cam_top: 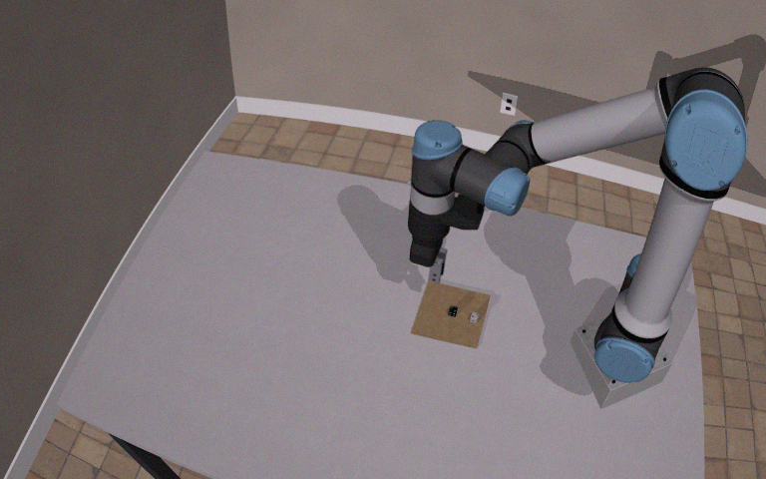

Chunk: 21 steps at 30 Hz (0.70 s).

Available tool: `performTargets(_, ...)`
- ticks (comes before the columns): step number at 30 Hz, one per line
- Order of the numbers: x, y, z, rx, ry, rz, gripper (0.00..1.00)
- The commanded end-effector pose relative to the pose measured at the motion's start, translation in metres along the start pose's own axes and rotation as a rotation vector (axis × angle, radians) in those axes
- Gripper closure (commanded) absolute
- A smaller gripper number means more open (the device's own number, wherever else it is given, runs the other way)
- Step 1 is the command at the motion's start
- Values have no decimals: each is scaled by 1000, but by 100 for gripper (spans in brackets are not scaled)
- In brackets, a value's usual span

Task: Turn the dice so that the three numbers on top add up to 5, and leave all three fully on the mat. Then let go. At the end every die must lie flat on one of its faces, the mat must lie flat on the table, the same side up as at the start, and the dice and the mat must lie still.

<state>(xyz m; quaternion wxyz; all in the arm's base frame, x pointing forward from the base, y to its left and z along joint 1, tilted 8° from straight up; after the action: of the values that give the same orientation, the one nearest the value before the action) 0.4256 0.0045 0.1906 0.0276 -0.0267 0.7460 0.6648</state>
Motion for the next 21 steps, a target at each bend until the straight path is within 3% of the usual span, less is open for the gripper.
performTargets(1,0,-3,0,0,0,-1,66)
performTargets(11,-1,-40,0,0,0,-1,66)
performTargets(13,-1,-40,0,0,0,-1,66)
performTargets(21,-2,-77,0,0,0,-1,66)
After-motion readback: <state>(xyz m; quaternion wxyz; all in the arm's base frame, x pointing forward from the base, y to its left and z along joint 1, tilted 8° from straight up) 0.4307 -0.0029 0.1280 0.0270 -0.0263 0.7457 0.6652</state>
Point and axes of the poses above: the point where the finger pads meet when closed, its own y axis back along the fingers, its own z axis across the jaws, x = y × z, the point moved 9 cm from there along y, back along the fingers, and after that the axes turned 2 degrees about y, right-handed, at the moved point
